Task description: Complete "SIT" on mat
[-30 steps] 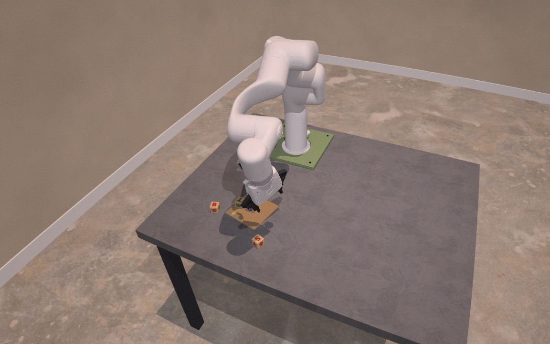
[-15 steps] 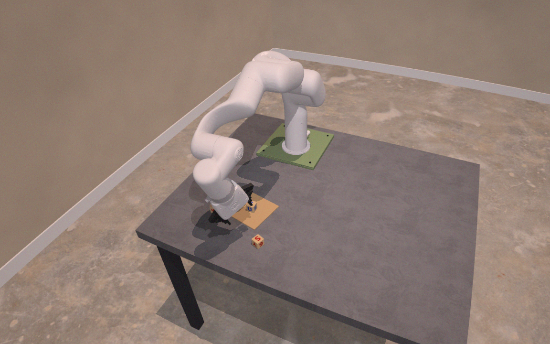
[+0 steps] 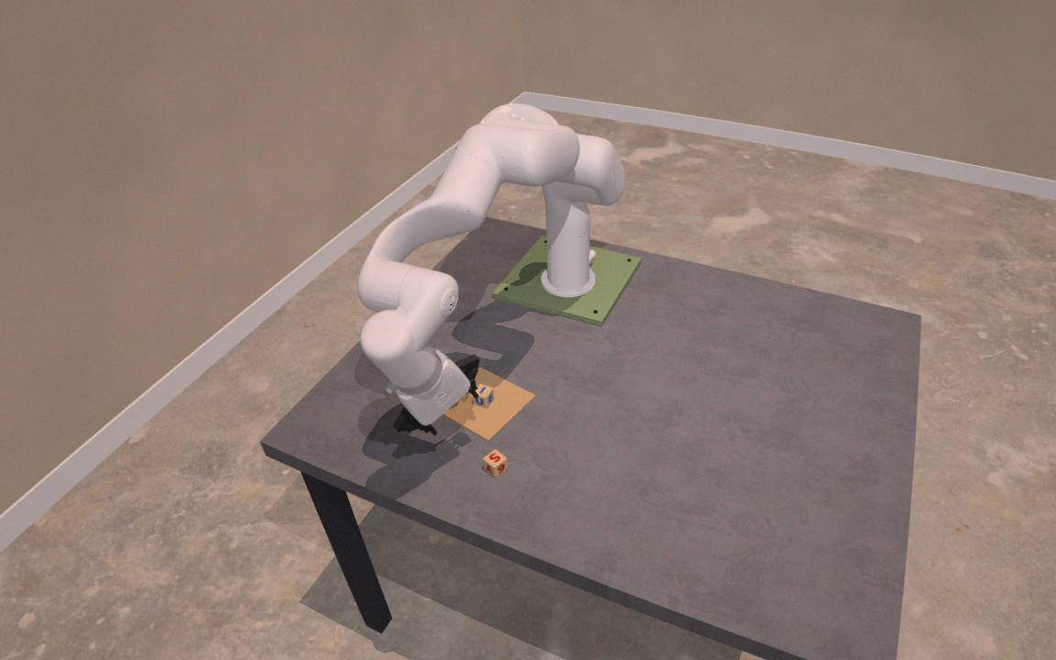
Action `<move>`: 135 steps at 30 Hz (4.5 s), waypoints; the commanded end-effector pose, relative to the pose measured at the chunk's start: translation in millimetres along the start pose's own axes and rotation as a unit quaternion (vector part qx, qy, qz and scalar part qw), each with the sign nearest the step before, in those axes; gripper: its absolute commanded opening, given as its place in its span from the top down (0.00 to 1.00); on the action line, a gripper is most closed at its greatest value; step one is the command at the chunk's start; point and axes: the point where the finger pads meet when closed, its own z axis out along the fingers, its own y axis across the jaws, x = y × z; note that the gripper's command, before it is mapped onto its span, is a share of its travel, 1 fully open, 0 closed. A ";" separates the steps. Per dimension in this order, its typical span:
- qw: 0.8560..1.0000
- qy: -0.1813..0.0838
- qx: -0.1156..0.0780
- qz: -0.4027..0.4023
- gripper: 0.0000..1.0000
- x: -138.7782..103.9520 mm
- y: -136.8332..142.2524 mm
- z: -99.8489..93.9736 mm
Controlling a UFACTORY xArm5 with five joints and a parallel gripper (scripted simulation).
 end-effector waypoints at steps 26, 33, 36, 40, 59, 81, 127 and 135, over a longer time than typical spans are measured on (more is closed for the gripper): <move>1.000 -0.001 0.002 0.000 0.00 0.0 -0.4 -2.0; 1.000 -0.001 0.002 0.000 0.00 0.0 -0.4 -2.0; 1.000 -0.001 0.002 0.000 0.00 0.0 -0.4 -2.0; 1.000 0.002 -0.004 0.020 0.00 2.8 3.2 -0.4; 0.967 0.052 -0.064 0.243 0.00 34.2 46.4 14.3; 0.873 0.129 -0.101 0.460 0.00 67.1 95.0 24.5; 0.835 0.155 -0.105 0.517 0.00 76.4 109.4 26.3; 0.835 0.155 -0.105 0.517 0.00 76.4 109.4 26.3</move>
